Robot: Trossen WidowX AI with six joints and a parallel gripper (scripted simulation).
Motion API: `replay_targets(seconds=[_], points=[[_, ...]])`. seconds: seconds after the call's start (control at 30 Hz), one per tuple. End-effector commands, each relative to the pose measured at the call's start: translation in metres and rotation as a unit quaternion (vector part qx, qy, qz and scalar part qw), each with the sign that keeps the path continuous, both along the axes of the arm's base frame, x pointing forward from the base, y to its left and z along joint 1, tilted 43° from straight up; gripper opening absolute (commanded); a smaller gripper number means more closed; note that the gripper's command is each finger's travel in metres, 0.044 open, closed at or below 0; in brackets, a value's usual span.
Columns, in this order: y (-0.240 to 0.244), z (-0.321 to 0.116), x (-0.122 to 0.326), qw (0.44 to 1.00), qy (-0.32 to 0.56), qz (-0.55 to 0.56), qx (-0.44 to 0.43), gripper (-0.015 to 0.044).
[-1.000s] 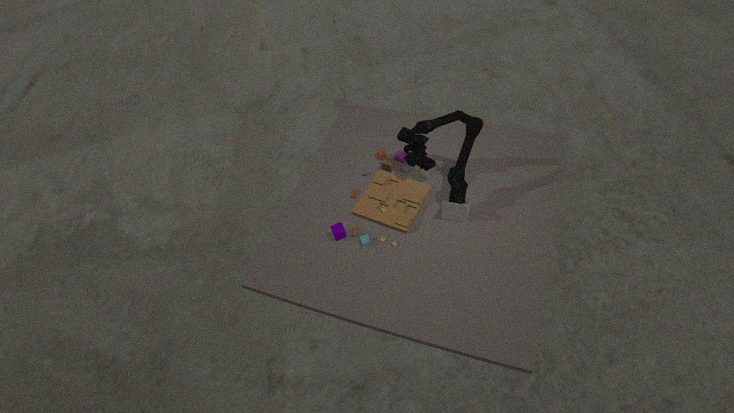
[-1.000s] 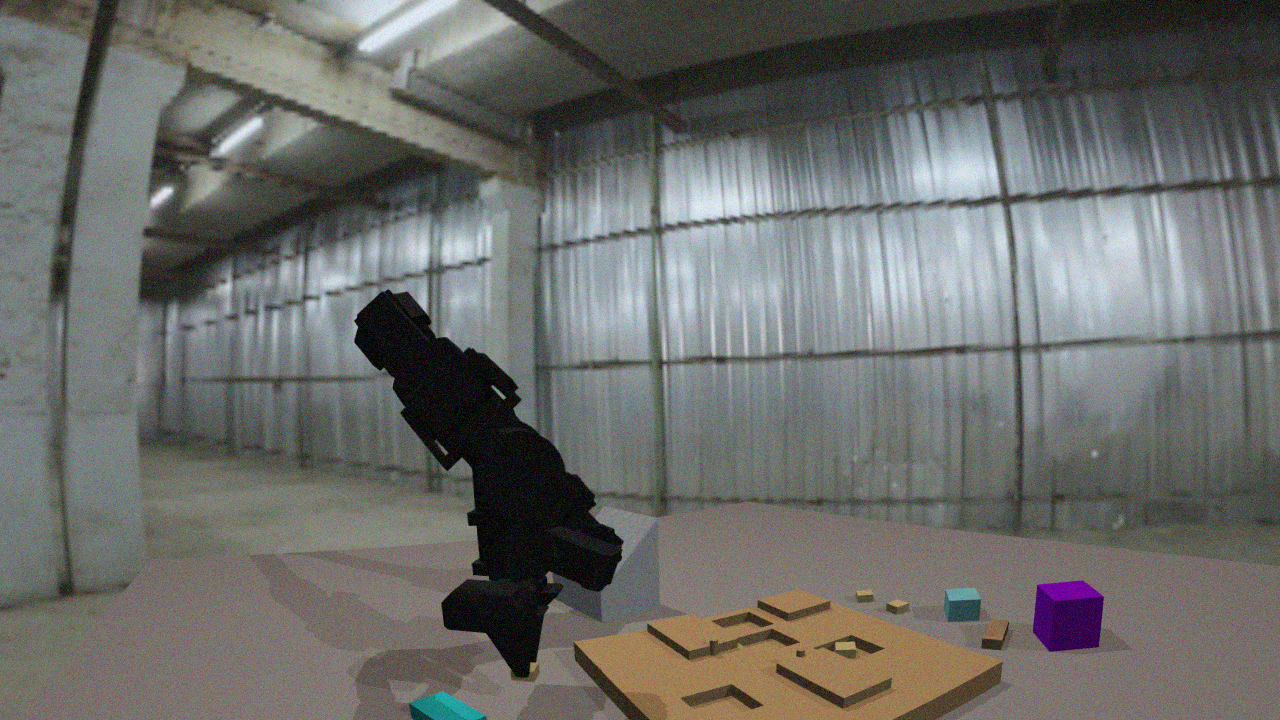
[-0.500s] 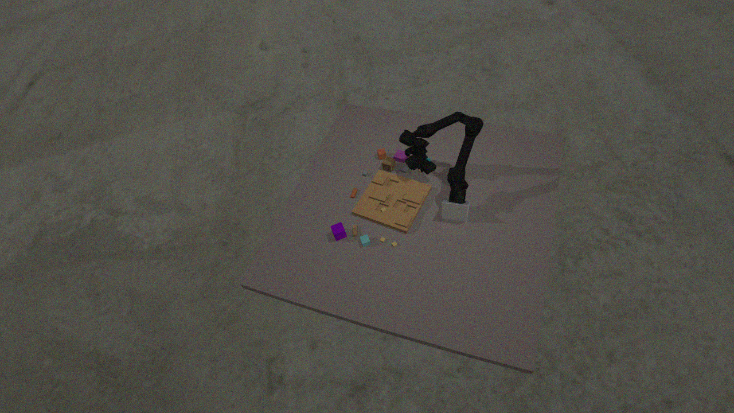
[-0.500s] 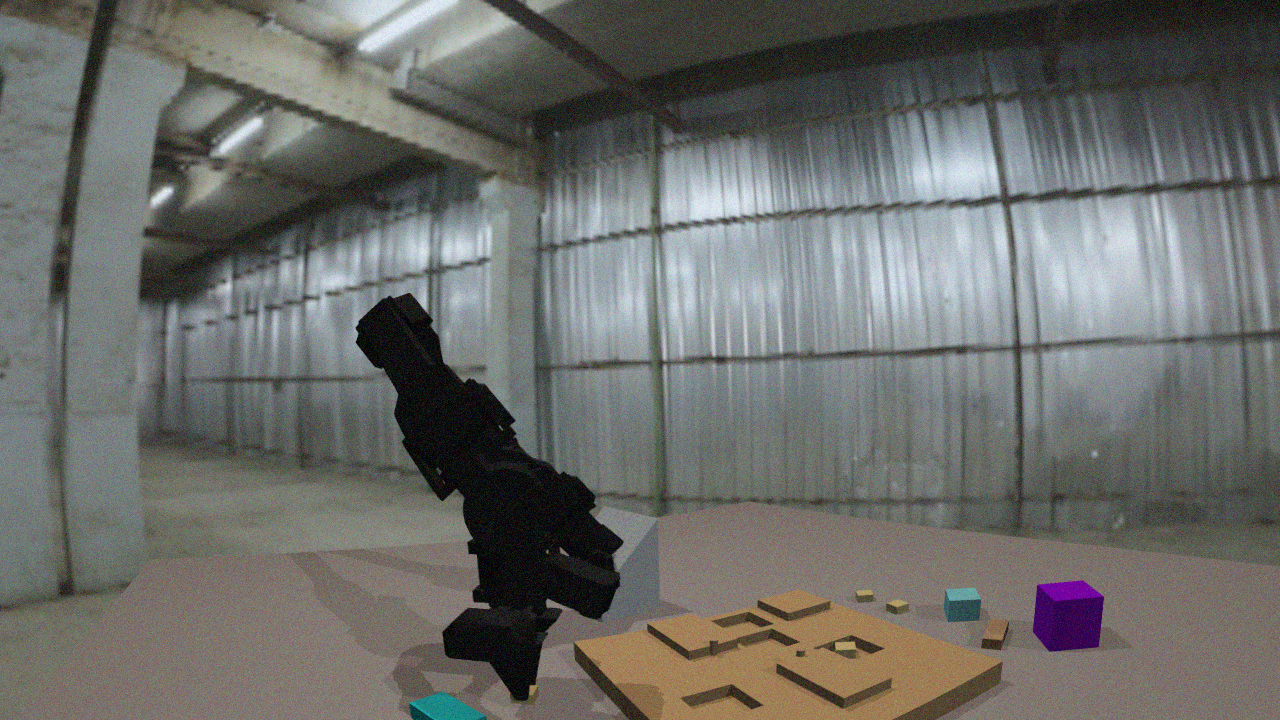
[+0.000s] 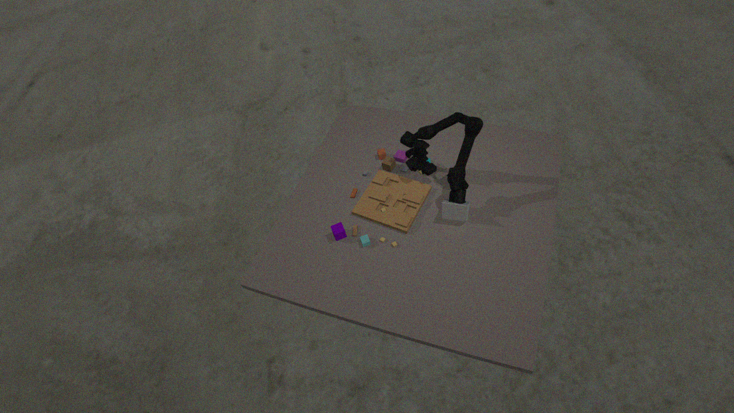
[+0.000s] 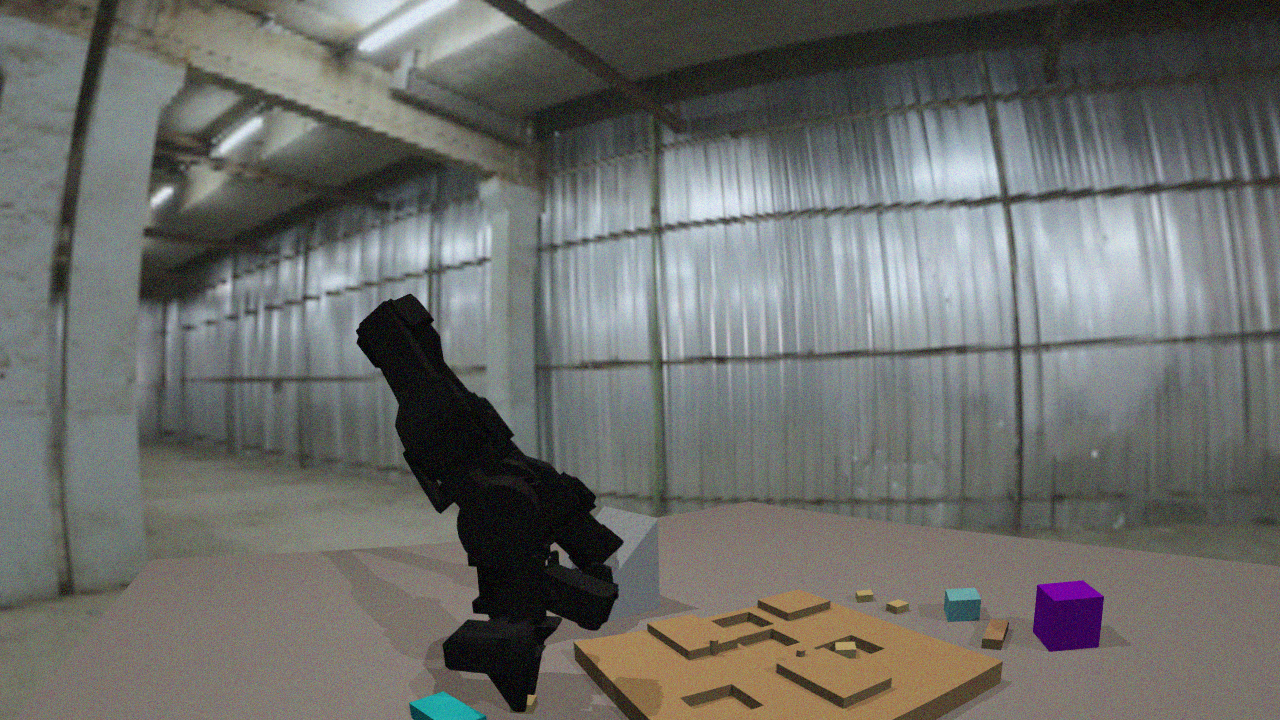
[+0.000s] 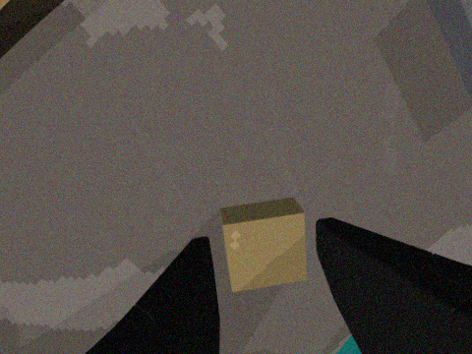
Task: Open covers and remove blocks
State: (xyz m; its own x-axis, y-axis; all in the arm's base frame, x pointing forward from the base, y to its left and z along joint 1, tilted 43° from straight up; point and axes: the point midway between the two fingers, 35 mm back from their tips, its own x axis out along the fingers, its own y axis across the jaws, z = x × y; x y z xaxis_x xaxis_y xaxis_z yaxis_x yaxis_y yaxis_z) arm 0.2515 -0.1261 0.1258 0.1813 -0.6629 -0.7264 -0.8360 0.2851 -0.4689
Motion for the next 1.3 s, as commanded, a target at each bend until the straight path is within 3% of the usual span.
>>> replay_targets(seconds=[0.0, 0.27, 1.13, 1.27], points=[[0.0, 0.0, 0.0, 1.0, 0.0, 0.0, 0.0, 0.0238], [0.002, 0.002, 0.0, 1.0, 0.0, 0.0, 0.0, 0.044], [0.051, 0.054, -0.015, 1.0, 0.005, 0.001, 0.004, 0.044], [0.056, 0.051, -0.011, 1.0, 0.006, 0.003, 0.007, 0.0335]])
